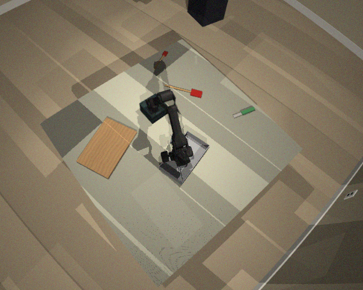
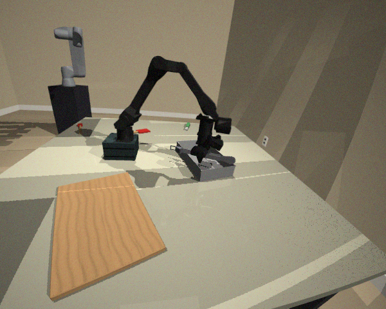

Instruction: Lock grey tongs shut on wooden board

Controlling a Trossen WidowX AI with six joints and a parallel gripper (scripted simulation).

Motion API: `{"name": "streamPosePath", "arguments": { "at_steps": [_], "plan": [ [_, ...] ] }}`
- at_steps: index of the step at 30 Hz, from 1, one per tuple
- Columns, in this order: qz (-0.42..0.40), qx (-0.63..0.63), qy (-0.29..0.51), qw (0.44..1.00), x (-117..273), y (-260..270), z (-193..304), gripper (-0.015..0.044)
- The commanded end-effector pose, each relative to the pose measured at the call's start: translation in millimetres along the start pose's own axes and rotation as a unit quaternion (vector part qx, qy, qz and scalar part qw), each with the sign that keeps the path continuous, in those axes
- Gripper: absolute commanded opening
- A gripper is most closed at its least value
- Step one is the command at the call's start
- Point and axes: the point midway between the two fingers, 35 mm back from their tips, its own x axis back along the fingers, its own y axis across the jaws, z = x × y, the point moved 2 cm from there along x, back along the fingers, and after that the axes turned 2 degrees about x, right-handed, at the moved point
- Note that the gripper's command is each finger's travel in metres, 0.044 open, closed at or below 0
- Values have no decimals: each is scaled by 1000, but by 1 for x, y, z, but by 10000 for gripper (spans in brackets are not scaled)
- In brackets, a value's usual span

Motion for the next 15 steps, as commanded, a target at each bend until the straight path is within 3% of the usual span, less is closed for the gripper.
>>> {"name": "streamPosePath", "arguments": {
  "at_steps": [1, 7, 13, 15],
  "plan": [
    [-1, 0, -2, 1000, 1, 0, -1, -144],
    [-1, -1, -2, 1000, 16, 0, -3, -150],
    [-3, -2, -1, 1000, 92, -1, -2, -150],
    [-3, -3, -1, 1000, 101, -1, 0, -150]
  ]
}}
